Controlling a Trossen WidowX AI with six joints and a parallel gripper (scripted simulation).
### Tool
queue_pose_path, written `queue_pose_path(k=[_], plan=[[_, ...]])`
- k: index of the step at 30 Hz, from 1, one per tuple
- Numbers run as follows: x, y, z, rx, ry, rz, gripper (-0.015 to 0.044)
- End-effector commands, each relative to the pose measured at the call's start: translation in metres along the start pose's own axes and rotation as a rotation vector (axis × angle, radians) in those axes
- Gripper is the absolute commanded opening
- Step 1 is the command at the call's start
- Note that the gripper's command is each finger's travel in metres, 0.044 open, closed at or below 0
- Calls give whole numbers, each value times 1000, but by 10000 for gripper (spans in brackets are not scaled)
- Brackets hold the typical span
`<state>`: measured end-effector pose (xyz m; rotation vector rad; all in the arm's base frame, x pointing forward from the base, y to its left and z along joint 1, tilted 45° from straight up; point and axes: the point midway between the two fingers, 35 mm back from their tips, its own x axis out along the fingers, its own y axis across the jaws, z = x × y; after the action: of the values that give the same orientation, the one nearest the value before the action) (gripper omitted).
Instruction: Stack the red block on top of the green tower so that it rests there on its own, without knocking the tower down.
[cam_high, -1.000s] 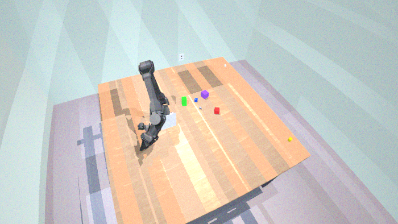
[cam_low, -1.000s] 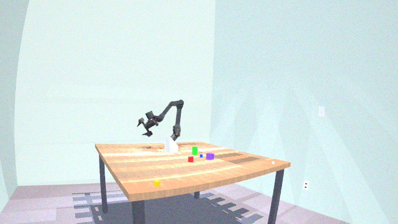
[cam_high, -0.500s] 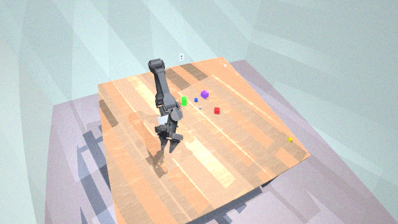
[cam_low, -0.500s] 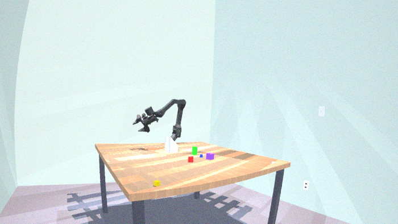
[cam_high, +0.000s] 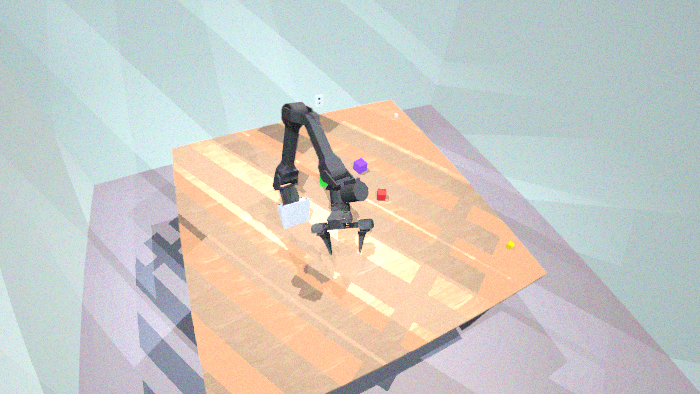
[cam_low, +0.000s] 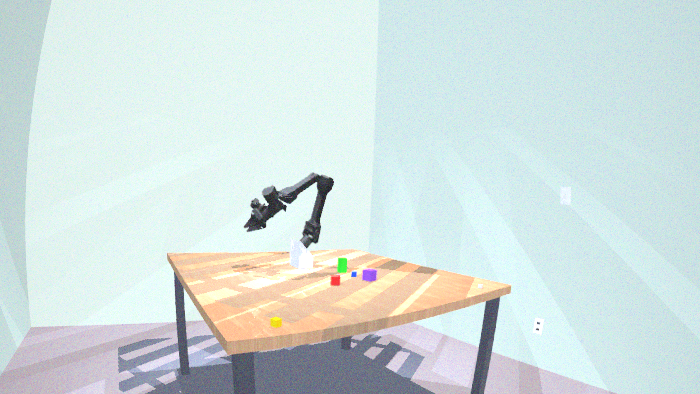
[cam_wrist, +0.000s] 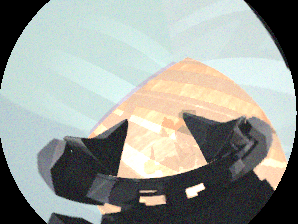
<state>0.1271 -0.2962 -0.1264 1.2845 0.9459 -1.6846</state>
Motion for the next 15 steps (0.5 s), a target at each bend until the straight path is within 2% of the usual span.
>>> queue_pose_path(k=[1, 15], plan=[[-14, 39, -34, -228, 91, 57, 440], [-85, 119, -168, -910, 415, 221, 440]])
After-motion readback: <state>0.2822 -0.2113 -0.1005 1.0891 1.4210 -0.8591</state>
